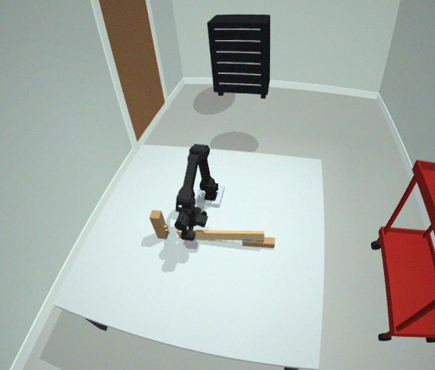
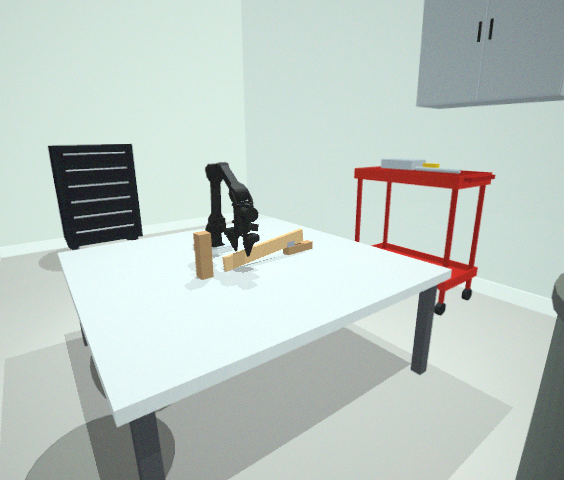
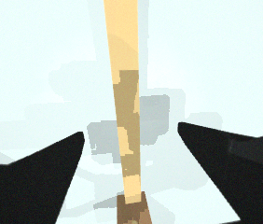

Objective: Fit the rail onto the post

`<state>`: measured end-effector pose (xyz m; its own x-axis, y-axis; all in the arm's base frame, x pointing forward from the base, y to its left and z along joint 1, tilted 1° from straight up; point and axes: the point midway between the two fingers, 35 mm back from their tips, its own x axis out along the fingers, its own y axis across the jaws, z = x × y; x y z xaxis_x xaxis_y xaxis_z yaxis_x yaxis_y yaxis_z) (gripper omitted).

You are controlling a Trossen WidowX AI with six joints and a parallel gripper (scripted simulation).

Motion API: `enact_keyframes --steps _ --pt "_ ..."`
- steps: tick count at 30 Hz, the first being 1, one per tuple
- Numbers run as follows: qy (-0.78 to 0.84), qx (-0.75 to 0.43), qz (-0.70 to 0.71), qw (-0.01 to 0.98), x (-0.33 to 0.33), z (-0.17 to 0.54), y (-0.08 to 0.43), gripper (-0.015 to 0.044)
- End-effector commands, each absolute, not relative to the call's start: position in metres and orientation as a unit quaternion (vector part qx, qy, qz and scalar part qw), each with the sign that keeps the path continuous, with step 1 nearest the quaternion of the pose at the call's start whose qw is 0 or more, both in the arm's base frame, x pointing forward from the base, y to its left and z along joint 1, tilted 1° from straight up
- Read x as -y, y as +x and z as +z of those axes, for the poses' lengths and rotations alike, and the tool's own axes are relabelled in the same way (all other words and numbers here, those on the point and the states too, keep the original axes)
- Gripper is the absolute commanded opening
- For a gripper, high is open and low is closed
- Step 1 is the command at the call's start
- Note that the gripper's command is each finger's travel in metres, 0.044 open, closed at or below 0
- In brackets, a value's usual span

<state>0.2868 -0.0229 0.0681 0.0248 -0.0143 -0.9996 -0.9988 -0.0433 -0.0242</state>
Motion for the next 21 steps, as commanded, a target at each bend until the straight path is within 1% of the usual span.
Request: enact_keyframes --steps 1,20,21 --pt "-0.519 -0.486 0.506 0.489 0.022 0.058 0.285 0.0440" --pt "-0.519 -0.486 0.506 0.489 0.022 0.031 0.283 0.0440" --pt "-0.519 -0.486 0.506 0.489 0.022 0.031 0.283 0.0414"
